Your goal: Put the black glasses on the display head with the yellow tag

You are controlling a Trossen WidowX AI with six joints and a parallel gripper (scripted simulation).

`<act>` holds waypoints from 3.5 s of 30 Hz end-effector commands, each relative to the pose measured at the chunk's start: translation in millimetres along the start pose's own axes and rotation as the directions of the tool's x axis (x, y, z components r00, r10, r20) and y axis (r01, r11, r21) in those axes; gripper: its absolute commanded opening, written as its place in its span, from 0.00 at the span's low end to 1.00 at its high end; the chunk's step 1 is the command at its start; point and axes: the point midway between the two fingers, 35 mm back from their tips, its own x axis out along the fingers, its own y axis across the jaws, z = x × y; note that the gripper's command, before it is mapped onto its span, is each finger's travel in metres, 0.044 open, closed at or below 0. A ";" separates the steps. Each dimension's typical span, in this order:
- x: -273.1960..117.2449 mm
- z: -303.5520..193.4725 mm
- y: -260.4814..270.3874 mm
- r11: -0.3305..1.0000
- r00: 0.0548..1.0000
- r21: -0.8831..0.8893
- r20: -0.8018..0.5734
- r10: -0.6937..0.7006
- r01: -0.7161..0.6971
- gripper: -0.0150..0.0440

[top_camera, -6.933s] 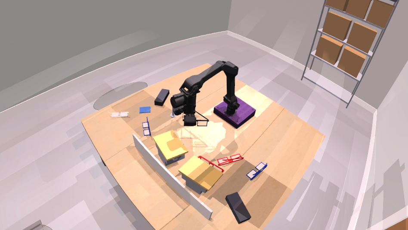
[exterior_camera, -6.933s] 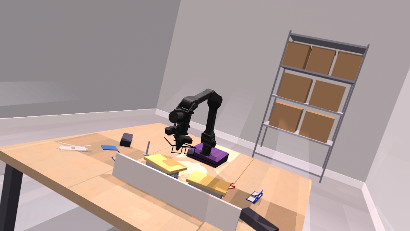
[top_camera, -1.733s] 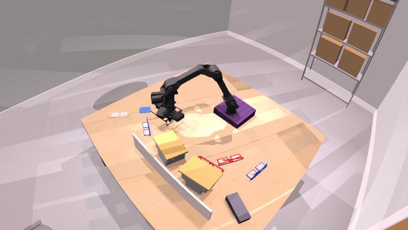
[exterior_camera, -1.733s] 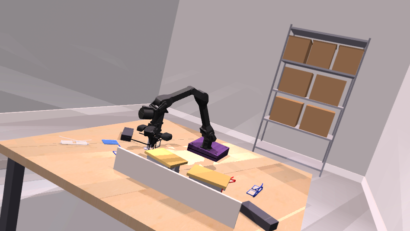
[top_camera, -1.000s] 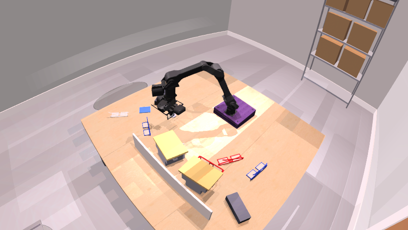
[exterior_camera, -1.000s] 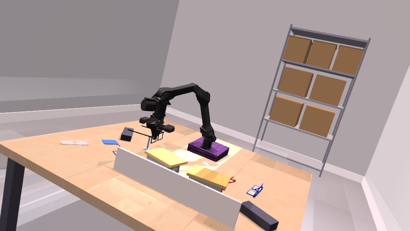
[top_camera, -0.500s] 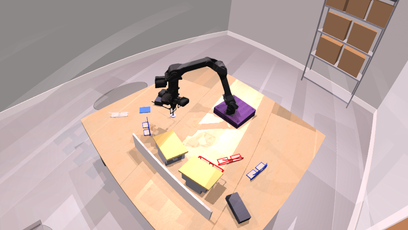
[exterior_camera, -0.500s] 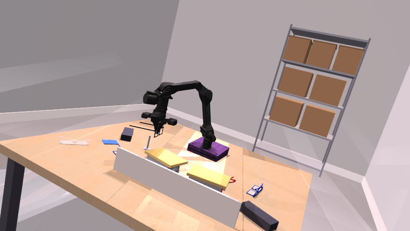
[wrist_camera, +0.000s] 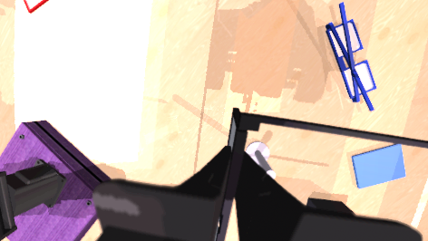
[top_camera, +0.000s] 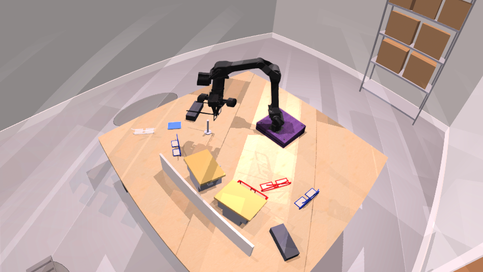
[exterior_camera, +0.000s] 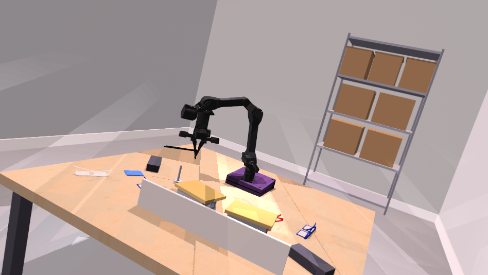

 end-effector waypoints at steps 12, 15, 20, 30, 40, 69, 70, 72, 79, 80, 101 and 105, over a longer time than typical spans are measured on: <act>-30.4 -31.8 35.9 0.926 0.982 -0.355 0.177 -0.064 0.125 0.25; -34.6 -36.5 43.0 0.894 0.975 -0.416 0.209 -0.083 0.165 0.25; -40.6 -43.5 55.0 0.828 0.959 -0.508 0.258 -0.118 0.239 0.25; -49.1 -53.8 78.4 0.642 0.916 -0.659 0.348 -0.202 0.392 0.25; -53.3 -60.1 100.0 0.394 0.856 -0.763 0.420 -0.301 0.513 0.25; -52.8 -61.6 102.8 0.366 0.850 -0.772 0.424 -0.312 0.520 0.25; -52.8 -61.6 102.8 0.366 0.850 -0.772 0.424 -0.312 0.520 0.25; -52.8 -61.6 102.8 0.366 0.850 -0.772 0.424 -0.312 0.520 0.25; -52.0 -60.6 102.9 0.371 0.853 -0.772 0.423 -0.306 0.516 0.25; -51.3 -59.6 103.0 0.375 0.856 -0.772 0.422 -0.299 0.513 0.25; -20.7 -18.6 110.5 0.538 0.943 -0.786 0.326 -0.061 0.306 0.25; -14.9 -10.4 113.2 0.559 0.955 -0.788 0.297 -0.023 0.259 0.25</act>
